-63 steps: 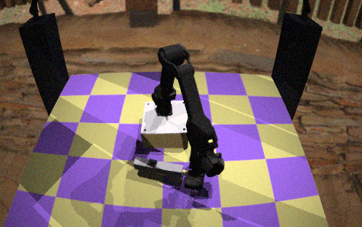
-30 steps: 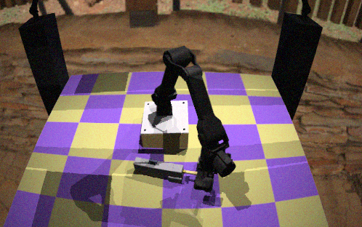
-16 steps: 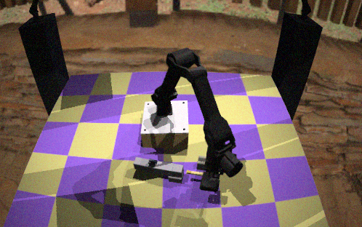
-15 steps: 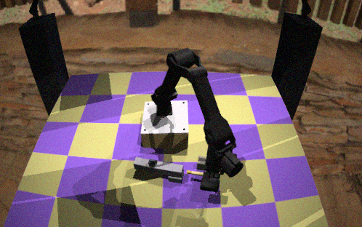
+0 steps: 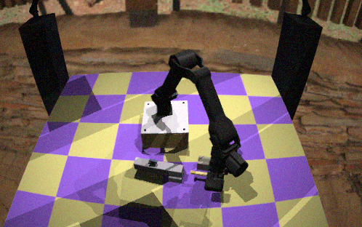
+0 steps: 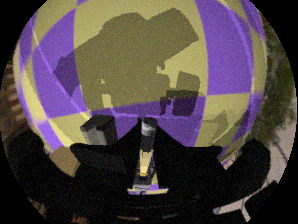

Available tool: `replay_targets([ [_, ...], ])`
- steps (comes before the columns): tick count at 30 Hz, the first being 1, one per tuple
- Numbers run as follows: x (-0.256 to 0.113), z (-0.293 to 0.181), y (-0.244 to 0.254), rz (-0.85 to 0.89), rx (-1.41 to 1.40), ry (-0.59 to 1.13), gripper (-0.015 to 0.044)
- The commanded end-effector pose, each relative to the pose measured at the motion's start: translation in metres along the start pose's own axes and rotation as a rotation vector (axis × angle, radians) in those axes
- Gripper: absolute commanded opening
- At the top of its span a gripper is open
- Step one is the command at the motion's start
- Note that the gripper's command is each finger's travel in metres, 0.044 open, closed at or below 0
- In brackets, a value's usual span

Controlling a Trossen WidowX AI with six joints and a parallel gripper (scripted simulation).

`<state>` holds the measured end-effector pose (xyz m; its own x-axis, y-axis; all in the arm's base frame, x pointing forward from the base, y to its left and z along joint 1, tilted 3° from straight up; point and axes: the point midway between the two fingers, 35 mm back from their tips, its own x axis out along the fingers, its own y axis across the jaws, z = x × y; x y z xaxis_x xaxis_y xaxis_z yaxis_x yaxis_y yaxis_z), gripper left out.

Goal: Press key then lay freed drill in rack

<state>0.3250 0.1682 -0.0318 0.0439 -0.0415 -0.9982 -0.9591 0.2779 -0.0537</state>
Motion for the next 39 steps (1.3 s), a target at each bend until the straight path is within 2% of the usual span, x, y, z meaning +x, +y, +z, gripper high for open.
replay_targets([
  [1, -0.003, 0.000, 0.000, -0.001, 0.004, -0.003, 0.0000],
  [39, -0.023, -0.003, 0.001, -0.001, 0.004, -0.003, 0.0000],
])
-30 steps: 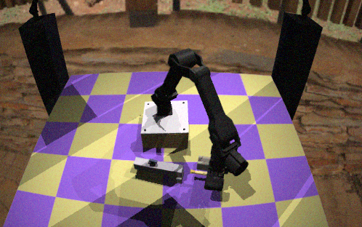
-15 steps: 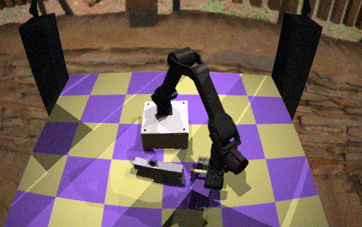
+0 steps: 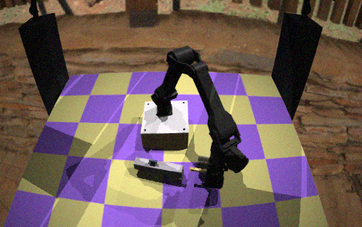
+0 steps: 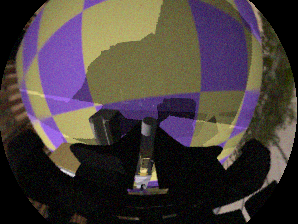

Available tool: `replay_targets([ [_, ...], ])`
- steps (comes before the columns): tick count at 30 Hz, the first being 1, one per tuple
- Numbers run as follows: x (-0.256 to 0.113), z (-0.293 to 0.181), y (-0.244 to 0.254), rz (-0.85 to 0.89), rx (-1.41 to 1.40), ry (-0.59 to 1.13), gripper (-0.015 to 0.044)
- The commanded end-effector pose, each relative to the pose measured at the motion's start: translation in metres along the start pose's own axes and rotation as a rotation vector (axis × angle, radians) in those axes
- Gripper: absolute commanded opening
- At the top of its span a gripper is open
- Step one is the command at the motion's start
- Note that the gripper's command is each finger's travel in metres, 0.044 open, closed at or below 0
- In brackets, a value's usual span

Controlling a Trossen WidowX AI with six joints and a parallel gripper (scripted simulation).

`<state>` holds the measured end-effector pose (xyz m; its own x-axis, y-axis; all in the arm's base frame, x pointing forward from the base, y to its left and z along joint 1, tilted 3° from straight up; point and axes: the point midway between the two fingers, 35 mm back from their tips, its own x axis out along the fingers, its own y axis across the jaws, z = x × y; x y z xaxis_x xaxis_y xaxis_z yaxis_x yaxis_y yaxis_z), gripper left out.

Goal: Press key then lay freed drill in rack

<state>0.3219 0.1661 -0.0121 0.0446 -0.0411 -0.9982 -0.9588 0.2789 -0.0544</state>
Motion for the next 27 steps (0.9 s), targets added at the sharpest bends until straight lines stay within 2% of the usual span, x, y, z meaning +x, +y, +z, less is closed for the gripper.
replay_targets([
  [1, -0.003, 0.000, 0.000, 0.000, 0.003, -0.002, 0.0000],
  [27, -0.016, -0.001, 0.000, 0.000, 0.003, -0.002, 0.0000],
])
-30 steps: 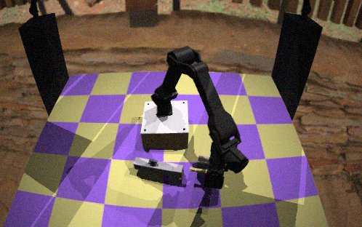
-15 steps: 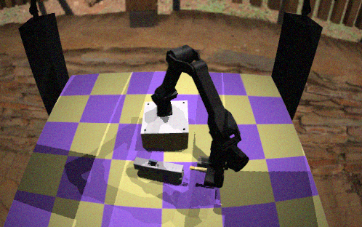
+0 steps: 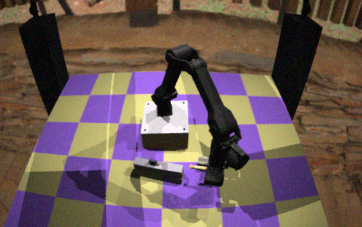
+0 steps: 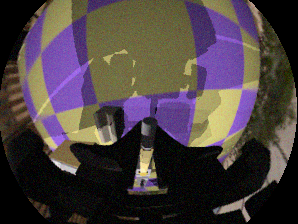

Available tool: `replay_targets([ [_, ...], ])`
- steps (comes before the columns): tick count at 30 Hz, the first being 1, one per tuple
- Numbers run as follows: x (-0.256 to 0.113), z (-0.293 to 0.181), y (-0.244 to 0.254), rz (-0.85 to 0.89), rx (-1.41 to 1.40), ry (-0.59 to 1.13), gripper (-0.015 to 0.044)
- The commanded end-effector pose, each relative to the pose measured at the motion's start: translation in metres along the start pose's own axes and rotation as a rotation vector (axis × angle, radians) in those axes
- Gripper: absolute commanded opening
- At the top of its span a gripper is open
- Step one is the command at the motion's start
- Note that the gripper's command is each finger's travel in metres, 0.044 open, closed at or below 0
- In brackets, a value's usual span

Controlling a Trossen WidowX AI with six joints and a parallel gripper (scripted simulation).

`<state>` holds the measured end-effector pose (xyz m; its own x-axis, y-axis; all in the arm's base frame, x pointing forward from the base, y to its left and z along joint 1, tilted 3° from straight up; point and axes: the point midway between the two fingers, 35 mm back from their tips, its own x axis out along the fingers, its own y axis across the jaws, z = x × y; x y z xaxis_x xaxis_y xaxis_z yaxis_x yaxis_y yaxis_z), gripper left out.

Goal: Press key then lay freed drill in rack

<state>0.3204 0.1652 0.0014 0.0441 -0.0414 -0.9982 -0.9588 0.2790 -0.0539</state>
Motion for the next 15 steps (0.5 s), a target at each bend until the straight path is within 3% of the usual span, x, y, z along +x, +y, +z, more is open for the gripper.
replay_targets([
  [1, -0.0033, 0.0005, -0.0006, -0.001, 0.003, -0.003, 0.0000],
  [15, -0.0089, 0.0006, -0.0004, -0.001, 0.003, -0.003, 0.0000],
])
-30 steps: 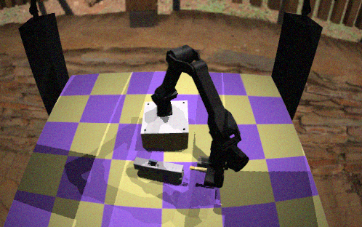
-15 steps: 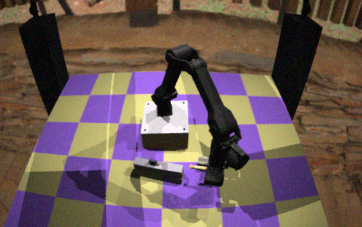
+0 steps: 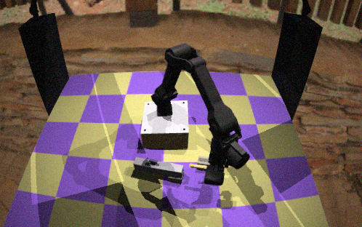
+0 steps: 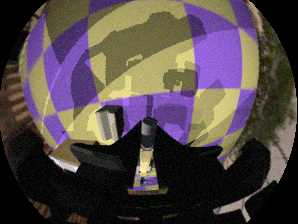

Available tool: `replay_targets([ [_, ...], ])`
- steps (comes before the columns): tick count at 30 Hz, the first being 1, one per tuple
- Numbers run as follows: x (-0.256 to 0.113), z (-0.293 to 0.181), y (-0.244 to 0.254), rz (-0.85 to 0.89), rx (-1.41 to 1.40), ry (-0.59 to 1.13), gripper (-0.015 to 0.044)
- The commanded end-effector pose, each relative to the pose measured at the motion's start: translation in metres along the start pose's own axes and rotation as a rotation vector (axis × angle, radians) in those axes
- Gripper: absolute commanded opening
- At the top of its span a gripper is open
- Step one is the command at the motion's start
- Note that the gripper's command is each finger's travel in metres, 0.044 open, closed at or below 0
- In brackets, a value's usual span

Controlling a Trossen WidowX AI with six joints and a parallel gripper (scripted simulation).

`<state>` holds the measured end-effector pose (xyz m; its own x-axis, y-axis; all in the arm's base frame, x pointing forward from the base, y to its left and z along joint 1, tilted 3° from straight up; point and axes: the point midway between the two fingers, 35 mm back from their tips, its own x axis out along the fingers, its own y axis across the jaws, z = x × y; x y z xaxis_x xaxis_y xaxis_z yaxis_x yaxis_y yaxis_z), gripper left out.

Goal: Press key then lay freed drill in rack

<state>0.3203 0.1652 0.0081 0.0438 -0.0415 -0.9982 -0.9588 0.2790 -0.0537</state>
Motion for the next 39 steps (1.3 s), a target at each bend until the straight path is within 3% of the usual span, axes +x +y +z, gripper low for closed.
replay_targets([
  [1, -0.002, 0.001, 0.001, -0.001, 0.003, -0.003, 0.0000],
  [39, 0.004, 0.016, 0.059, 0.004, 0.002, -0.004, 0.0000],
])
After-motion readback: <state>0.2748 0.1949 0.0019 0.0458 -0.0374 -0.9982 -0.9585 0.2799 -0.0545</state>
